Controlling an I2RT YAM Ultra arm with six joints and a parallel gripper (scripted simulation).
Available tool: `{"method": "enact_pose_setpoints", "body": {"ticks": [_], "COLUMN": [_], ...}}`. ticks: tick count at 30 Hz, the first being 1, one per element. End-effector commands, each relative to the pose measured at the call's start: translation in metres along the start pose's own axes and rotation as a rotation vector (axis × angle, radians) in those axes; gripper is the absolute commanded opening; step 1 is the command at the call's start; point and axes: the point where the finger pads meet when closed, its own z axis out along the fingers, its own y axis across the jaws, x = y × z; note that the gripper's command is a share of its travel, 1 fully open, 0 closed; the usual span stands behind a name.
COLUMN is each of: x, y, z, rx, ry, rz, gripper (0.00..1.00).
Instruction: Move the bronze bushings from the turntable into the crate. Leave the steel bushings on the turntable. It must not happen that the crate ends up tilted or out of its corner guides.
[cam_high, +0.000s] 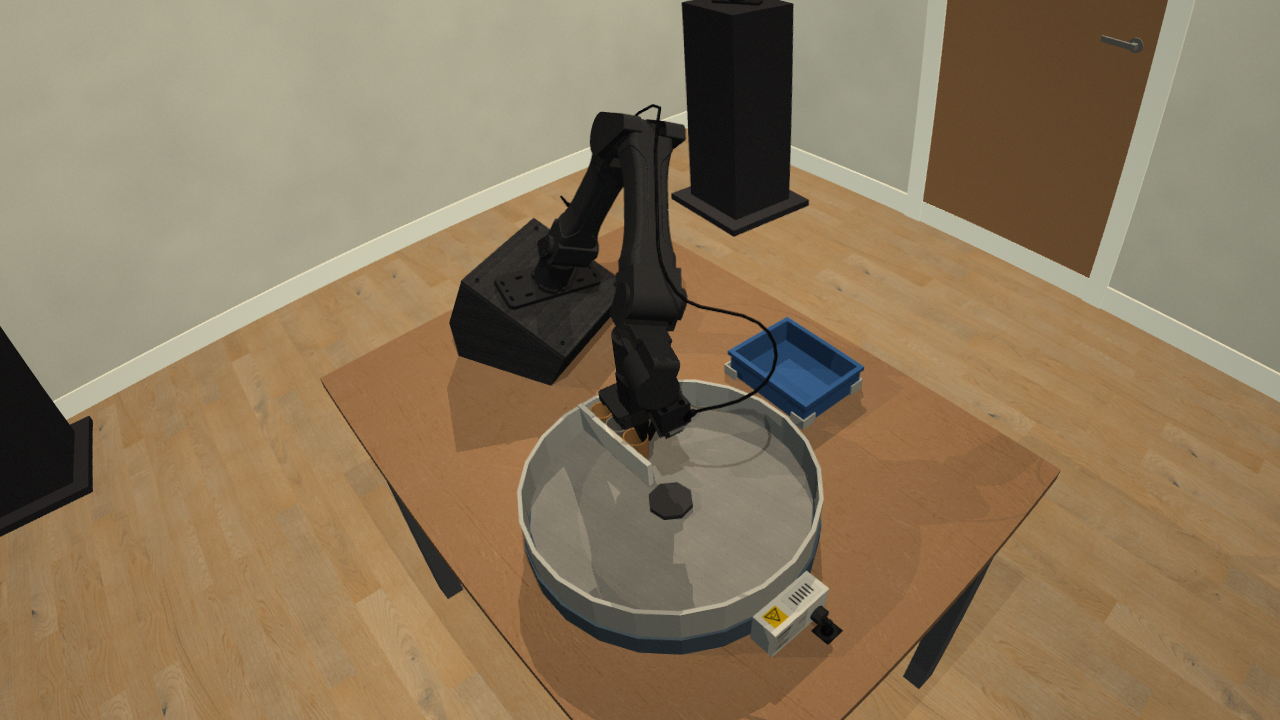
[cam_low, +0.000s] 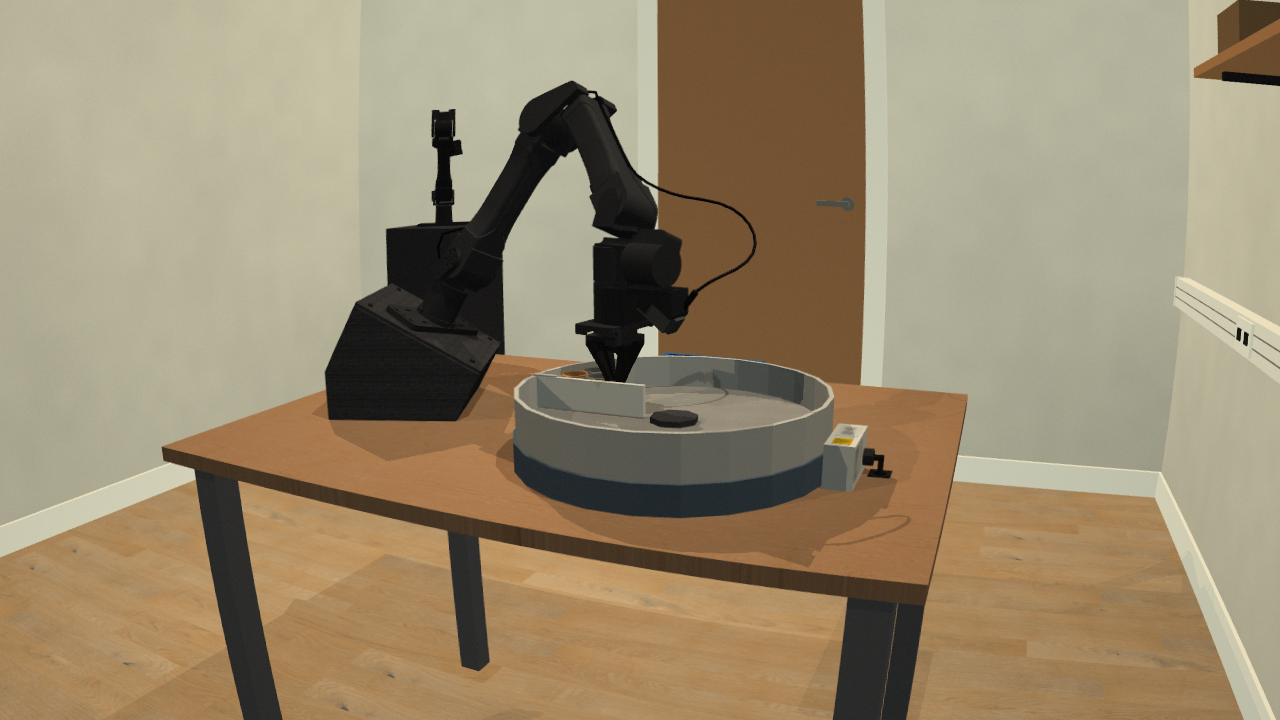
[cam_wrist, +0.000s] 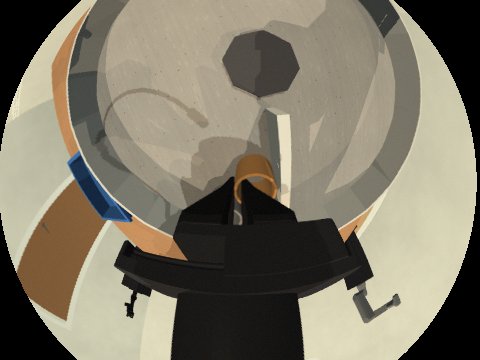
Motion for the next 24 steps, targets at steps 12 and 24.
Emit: {"method": "enact_pose_setpoints", "body": {"ticks": [12, 24], "x": [-0.009, -0.011], "y": [-0.009, -0.006], "z": [-0.005, -0.024], "rx": [0.033, 0.036], "ry": [-0.032, -0.040], "rz": [0.006, -0.008], "gripper": [0.00, 0.00]}}
